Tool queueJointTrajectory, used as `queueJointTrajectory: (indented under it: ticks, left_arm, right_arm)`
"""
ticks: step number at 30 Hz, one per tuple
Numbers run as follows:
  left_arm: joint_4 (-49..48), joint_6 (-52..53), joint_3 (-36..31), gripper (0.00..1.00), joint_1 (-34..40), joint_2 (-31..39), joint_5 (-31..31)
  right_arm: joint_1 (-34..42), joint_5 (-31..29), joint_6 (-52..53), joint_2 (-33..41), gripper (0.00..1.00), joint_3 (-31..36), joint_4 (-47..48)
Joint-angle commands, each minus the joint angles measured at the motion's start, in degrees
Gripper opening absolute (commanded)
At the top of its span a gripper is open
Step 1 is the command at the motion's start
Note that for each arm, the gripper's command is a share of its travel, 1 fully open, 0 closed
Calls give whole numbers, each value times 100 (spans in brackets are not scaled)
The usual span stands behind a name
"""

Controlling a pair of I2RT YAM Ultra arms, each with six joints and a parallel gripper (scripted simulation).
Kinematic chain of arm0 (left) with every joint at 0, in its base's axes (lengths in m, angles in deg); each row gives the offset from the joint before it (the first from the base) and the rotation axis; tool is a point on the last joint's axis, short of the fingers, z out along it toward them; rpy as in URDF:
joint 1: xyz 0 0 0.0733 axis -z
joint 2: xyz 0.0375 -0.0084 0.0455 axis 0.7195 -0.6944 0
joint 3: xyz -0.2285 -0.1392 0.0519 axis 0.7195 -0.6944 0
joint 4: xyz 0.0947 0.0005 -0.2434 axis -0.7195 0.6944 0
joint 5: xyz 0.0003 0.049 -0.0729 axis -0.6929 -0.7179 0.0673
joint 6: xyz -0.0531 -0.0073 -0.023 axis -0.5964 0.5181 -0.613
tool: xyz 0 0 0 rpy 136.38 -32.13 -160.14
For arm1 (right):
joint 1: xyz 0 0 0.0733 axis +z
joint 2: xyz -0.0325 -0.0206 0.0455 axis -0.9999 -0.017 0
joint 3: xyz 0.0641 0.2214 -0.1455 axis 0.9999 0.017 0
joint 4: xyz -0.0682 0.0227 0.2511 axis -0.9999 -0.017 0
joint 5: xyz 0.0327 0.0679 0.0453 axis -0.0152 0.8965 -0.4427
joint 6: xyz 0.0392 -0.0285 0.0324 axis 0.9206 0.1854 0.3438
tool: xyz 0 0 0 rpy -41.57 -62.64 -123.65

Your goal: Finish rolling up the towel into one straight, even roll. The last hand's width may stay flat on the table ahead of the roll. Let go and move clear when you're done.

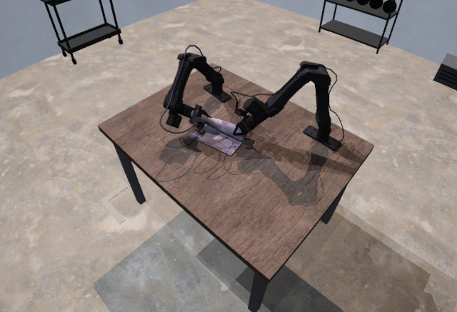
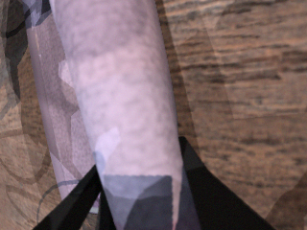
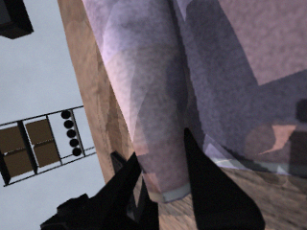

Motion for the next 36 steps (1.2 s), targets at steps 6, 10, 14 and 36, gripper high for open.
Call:
queueJointTrajectory:
  ticks: [6,10,14,36]
  left_arm:
    - [-125,-47,-6,35,78,6,-10]
    - [-125,-47,-7,34,78,6,-10]
    - [-125,-47,-7,34,78,6,-10]
    - [211,-180,182,34,-48,-21,305]
  right_arm:
    - [18,85,-116,7,31,-131,-14]
    - [18,85,-116,7,31,-131,-14]
    - [18,85,-116,21,42,-139,-35]
    - [-284,-33,-53,426,85,-385,-309]
